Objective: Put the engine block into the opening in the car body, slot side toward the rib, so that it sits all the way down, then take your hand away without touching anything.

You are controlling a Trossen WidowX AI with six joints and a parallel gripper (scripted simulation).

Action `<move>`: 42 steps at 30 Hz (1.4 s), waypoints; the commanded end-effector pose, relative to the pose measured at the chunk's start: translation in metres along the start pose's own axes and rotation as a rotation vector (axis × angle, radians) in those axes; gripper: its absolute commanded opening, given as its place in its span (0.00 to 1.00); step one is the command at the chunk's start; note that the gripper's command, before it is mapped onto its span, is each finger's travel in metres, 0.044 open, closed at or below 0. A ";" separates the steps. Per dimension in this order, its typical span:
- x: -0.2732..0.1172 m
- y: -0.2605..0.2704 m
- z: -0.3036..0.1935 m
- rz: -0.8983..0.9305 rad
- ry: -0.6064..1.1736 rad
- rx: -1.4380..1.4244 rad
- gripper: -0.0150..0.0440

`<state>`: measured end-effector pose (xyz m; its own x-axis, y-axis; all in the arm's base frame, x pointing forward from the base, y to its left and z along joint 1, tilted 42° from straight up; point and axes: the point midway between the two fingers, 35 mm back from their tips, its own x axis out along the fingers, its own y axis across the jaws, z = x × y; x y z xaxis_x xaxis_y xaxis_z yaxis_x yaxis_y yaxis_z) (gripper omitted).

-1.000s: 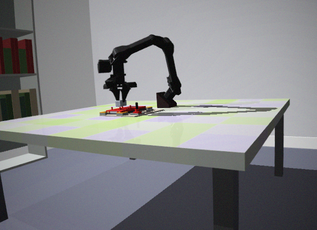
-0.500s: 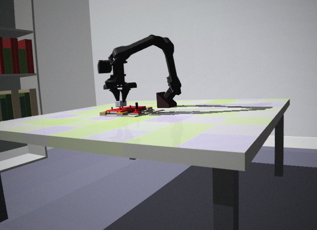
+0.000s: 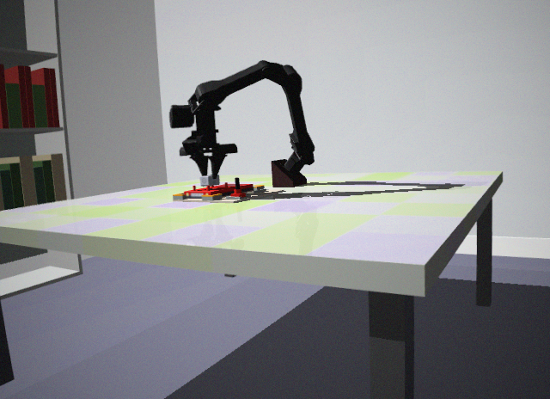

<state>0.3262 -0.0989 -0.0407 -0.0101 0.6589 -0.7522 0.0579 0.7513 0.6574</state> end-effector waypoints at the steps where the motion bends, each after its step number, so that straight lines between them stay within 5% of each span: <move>1: 0.001 0.000 0.000 0.002 -0.003 0.005 0.52; 42: 0.007 0.000 0.001 0.002 -0.003 0.006 0.52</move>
<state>0.3264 -0.0950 -0.0450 -0.0100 0.6591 -0.7520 0.0595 0.7511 0.6575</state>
